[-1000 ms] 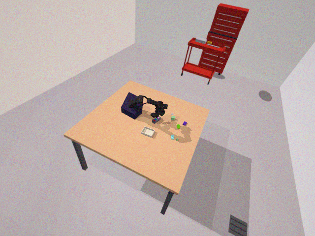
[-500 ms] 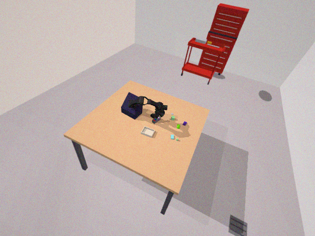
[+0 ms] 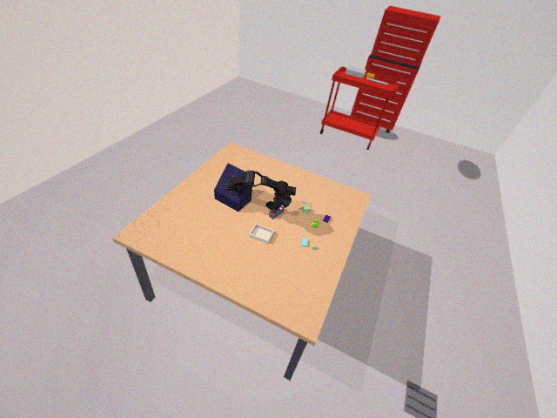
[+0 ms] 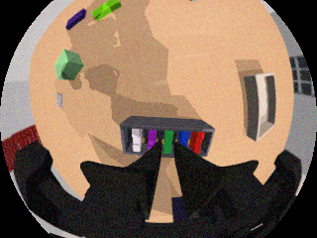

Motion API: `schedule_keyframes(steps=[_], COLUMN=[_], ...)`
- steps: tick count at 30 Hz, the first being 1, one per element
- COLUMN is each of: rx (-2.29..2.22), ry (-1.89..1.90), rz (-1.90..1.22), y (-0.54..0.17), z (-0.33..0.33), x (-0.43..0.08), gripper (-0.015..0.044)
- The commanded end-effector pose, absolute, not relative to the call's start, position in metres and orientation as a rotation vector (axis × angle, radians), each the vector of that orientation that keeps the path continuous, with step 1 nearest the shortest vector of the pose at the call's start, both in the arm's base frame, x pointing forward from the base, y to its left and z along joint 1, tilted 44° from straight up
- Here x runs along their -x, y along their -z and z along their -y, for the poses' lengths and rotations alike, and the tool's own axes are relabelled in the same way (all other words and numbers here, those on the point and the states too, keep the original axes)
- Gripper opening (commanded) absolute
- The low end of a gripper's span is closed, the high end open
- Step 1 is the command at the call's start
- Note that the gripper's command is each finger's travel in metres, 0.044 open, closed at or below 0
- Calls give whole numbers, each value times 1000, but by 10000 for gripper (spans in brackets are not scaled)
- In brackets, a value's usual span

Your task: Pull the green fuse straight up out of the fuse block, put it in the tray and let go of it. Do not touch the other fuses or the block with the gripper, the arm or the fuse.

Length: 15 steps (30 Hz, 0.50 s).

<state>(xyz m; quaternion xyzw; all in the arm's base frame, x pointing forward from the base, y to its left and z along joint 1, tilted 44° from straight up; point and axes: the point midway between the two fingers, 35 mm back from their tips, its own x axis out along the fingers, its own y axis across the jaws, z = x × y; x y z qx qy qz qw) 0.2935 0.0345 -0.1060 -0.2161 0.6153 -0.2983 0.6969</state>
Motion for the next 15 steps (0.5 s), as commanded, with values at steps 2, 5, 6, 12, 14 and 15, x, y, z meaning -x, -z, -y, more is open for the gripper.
schedule_keyframes(steps=[2,5,6,12,14,15], rx=[488,488,488,483,483,483], ry=[667,667,667,666,666,666], rz=[-1371,-1371,-1371,-1373,-1373,-1373], y=[109,111,111,111,111,111], z=[-31,-29,-28,-29,-29,-29], x=[-294,-294,-294,-294,-294,-294], gripper=[70,70,70,63,50,43])
